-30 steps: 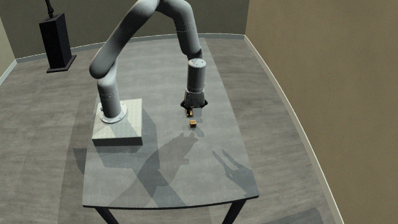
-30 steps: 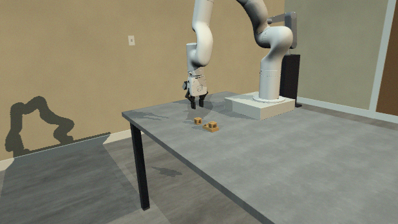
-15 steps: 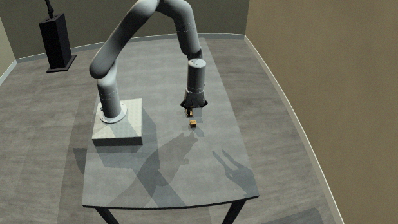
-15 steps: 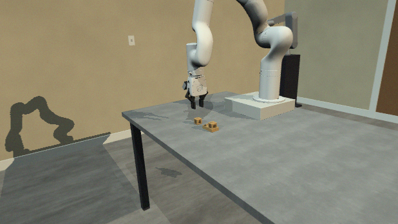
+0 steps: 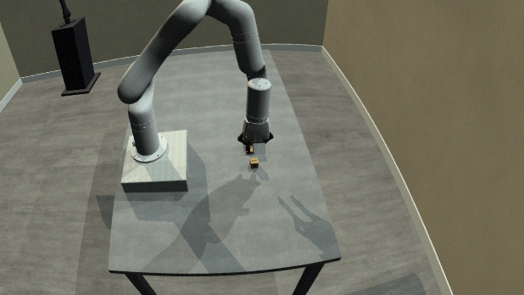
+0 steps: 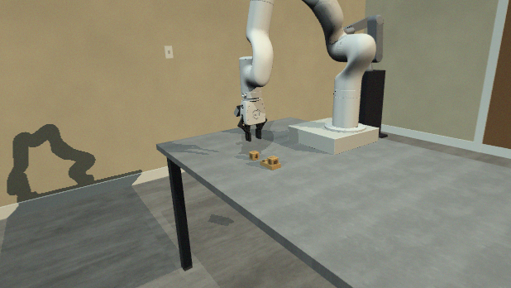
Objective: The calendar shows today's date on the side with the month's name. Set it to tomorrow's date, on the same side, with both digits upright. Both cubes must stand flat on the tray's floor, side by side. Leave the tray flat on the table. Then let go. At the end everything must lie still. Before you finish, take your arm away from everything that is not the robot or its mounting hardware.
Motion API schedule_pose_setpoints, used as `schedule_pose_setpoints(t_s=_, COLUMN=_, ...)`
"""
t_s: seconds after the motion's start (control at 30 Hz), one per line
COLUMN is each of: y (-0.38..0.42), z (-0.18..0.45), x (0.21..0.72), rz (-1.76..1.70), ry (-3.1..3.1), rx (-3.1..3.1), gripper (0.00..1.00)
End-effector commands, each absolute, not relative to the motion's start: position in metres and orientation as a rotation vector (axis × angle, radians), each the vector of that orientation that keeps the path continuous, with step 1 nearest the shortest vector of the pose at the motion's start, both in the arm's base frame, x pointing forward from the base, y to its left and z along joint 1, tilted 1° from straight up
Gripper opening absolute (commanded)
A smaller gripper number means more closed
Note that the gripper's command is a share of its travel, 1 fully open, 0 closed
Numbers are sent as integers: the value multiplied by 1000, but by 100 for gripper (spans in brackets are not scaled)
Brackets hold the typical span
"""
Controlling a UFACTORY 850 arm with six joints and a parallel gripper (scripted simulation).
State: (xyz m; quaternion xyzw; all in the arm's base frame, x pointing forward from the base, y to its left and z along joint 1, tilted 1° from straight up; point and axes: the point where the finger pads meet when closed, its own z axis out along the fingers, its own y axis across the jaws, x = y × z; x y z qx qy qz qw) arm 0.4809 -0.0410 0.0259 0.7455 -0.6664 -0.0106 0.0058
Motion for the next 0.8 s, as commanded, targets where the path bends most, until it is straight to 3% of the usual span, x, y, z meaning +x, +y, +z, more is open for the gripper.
schedule_pose_setpoints(t_s=0.0, y=-41, z=25, x=482, rz=-31, ry=-2087, rx=2334, gripper=49)
schedule_pose_setpoints(t_s=0.77, y=-41, z=-6, x=481, rz=-31, ry=-2087, rx=2334, gripper=49)
